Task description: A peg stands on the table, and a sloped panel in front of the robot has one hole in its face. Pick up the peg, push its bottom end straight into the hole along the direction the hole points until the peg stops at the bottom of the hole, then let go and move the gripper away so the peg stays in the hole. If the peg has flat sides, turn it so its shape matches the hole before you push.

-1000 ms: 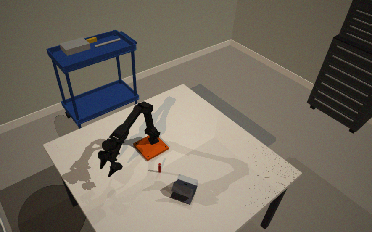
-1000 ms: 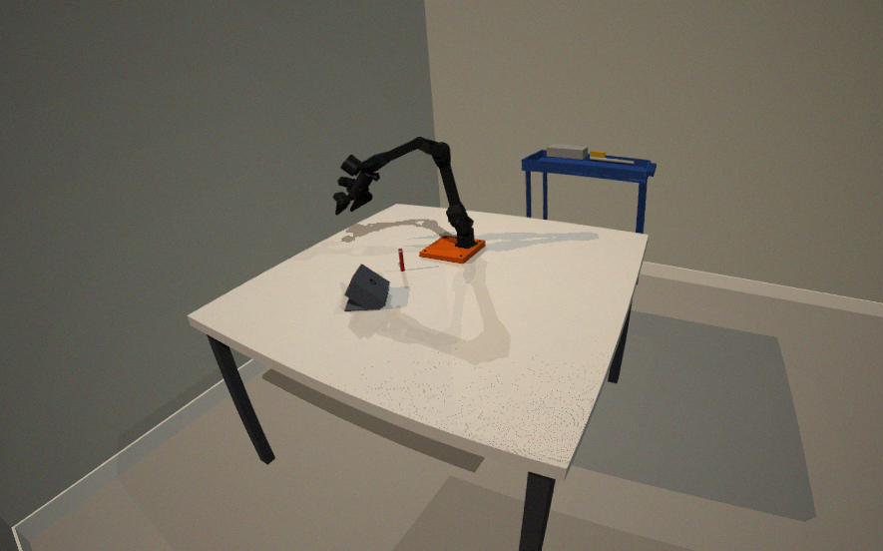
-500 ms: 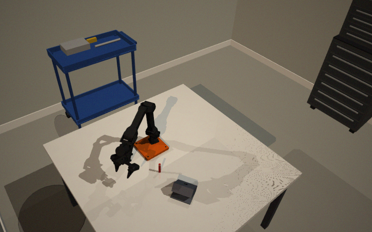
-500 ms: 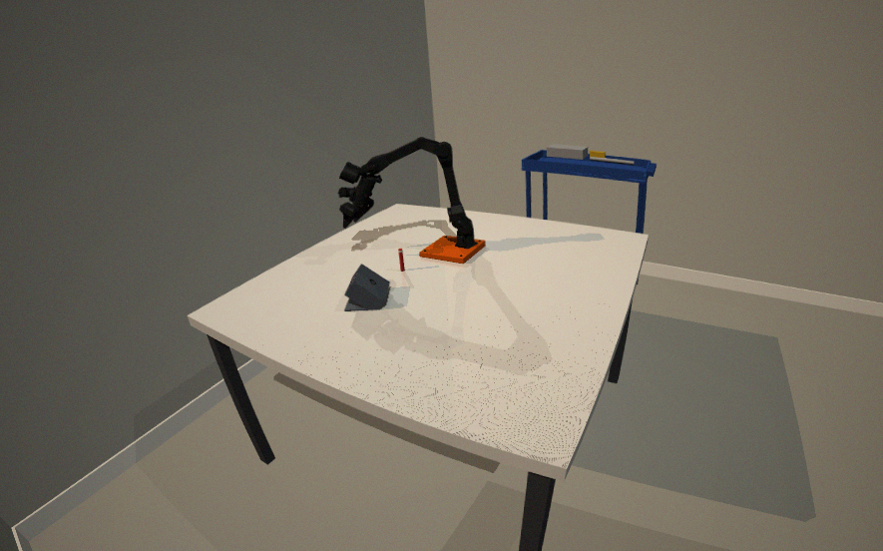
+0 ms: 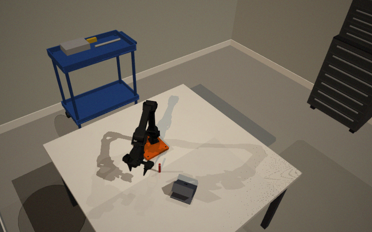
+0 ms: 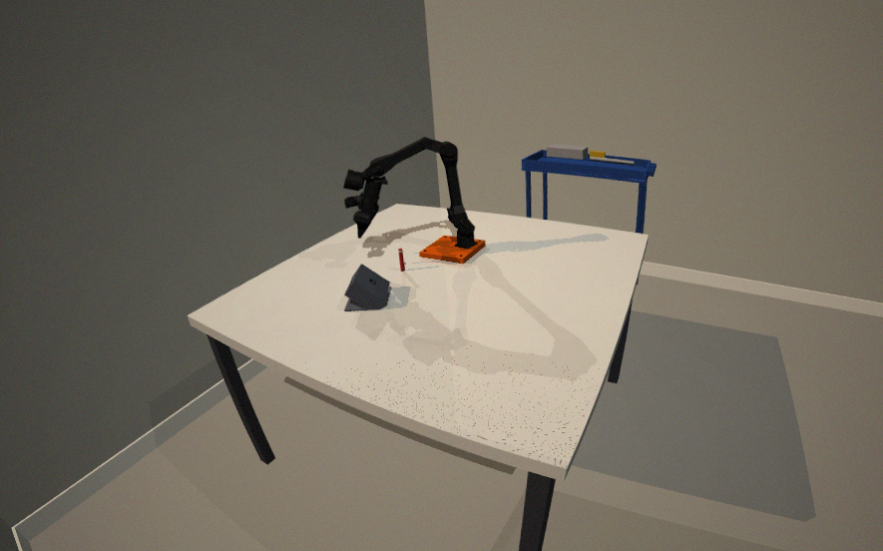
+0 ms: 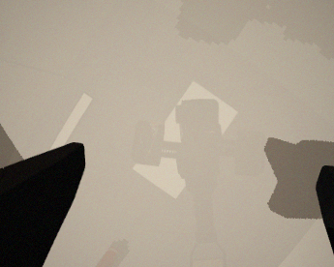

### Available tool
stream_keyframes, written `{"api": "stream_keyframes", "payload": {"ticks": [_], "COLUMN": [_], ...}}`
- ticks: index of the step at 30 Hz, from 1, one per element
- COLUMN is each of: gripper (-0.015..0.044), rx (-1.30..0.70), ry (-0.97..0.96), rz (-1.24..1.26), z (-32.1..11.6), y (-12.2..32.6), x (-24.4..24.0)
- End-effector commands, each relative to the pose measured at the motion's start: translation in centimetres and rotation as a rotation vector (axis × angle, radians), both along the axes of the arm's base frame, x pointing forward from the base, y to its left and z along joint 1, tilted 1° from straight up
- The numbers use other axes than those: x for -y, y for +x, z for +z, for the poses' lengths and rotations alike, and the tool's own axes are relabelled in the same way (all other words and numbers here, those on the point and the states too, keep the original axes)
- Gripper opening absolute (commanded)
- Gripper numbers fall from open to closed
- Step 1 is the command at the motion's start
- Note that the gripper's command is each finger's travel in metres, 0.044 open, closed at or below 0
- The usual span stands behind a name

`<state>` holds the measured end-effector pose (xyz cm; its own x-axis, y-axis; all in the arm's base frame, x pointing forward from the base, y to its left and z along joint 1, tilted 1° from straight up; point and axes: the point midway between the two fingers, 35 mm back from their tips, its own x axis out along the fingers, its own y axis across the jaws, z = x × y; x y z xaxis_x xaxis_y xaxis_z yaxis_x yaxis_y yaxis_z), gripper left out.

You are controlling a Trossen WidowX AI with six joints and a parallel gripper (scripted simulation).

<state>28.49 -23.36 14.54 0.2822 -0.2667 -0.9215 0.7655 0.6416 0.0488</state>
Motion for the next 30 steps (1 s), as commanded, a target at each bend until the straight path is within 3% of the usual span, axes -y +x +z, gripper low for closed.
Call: {"api": "stream_keyframes", "payload": {"ticks": [1,30], "gripper": [0.044,0.044], "rx": [-0.045,-0.318], "ry": [0.028,0.161], "rz": [0.064,0.495], "z": [-0.6,-2.0], "y": [-0.1,-2.1], "x": [-2.3,-15.6]}}
